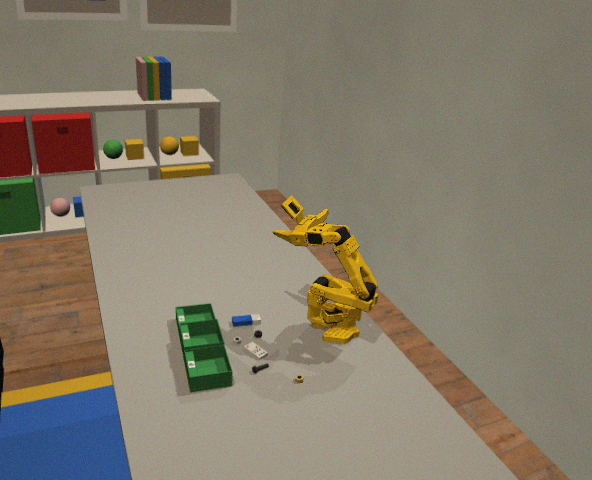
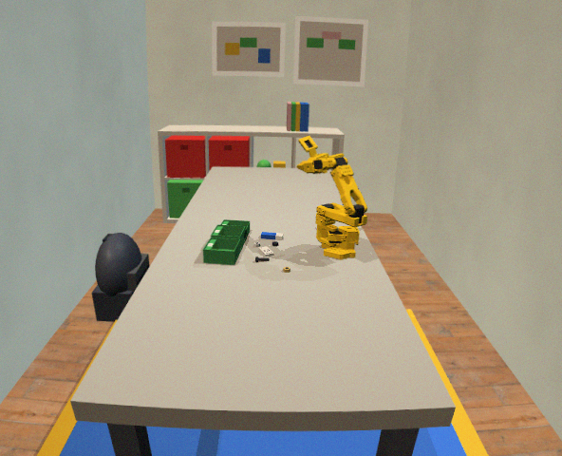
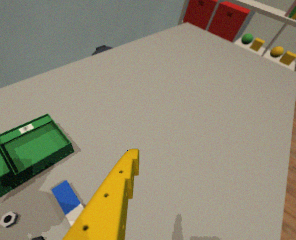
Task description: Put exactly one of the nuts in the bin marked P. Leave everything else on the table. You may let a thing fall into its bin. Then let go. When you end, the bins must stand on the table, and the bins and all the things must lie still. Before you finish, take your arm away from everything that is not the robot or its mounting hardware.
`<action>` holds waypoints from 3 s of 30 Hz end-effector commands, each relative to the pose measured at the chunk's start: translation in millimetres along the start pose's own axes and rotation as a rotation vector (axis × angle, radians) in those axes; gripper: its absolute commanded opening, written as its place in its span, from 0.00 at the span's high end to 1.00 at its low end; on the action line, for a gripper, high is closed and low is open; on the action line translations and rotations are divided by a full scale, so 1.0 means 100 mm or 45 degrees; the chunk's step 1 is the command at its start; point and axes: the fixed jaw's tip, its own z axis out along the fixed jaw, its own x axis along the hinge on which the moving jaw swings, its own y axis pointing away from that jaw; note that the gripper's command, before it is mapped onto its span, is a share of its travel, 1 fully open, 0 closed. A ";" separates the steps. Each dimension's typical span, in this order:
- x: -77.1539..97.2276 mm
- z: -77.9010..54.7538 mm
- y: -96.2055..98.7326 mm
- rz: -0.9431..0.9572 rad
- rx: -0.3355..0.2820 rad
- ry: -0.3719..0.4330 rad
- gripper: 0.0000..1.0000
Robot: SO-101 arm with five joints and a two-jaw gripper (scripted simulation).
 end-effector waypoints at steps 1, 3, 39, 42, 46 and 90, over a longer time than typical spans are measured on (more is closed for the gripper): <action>0.00 0.00 0.00 0.001 0.000 -0.001 0.00; 0.00 0.00 0.00 0.001 0.000 -0.001 0.00; 0.19 0.15 0.16 -0.249 -0.154 0.200 0.00; 0.21 0.17 0.19 -0.291 -0.181 0.227 0.00; 0.25 0.20 0.22 -0.348 -0.217 0.262 0.00; 0.63 0.35 0.44 -0.796 -0.504 0.522 0.00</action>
